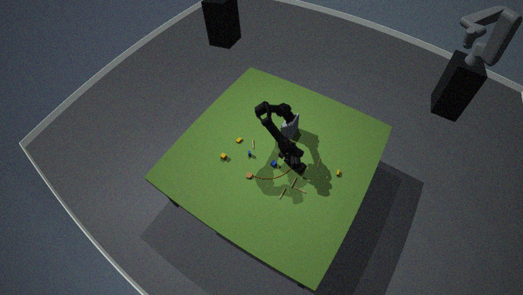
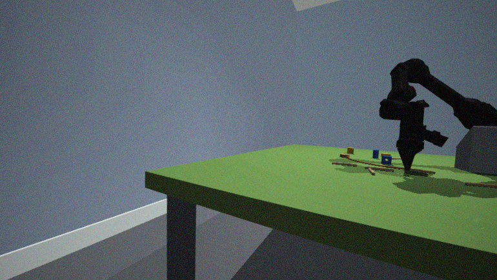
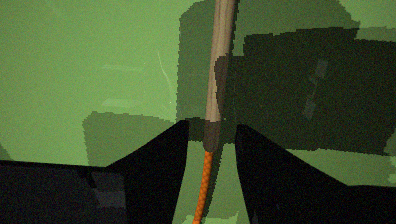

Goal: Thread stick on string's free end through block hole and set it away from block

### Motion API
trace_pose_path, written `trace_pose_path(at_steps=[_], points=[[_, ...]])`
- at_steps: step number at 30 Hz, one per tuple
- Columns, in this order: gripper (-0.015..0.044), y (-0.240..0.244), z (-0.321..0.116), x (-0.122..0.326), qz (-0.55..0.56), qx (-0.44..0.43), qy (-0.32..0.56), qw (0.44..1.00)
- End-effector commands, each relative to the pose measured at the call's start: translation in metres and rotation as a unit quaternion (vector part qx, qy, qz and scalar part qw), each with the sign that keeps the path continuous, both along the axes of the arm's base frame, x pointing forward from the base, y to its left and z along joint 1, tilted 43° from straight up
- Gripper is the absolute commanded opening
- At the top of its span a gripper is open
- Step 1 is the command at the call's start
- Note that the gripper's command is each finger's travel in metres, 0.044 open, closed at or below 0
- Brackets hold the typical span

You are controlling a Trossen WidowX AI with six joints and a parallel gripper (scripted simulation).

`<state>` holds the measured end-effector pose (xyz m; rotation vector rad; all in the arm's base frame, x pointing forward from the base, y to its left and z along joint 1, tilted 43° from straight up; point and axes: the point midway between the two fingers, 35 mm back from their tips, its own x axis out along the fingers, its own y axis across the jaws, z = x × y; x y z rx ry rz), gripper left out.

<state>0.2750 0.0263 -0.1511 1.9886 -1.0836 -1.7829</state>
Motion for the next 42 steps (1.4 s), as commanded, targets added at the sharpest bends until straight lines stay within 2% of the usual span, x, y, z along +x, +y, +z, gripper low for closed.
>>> trace_pose_path(at_steps=[1, 3, 42], points=[[0.0043, 0.0, 0.0, 0.0, 0.0, 0.0, 0.0, 1.0], [0.0, 0.0, 0.0, 0.0, 0.0, 0.0, 0.0, 1.0], [0.0, 0.028, 0.029, 0.003, 0.0, 0.002, 0.0, 1.0]])
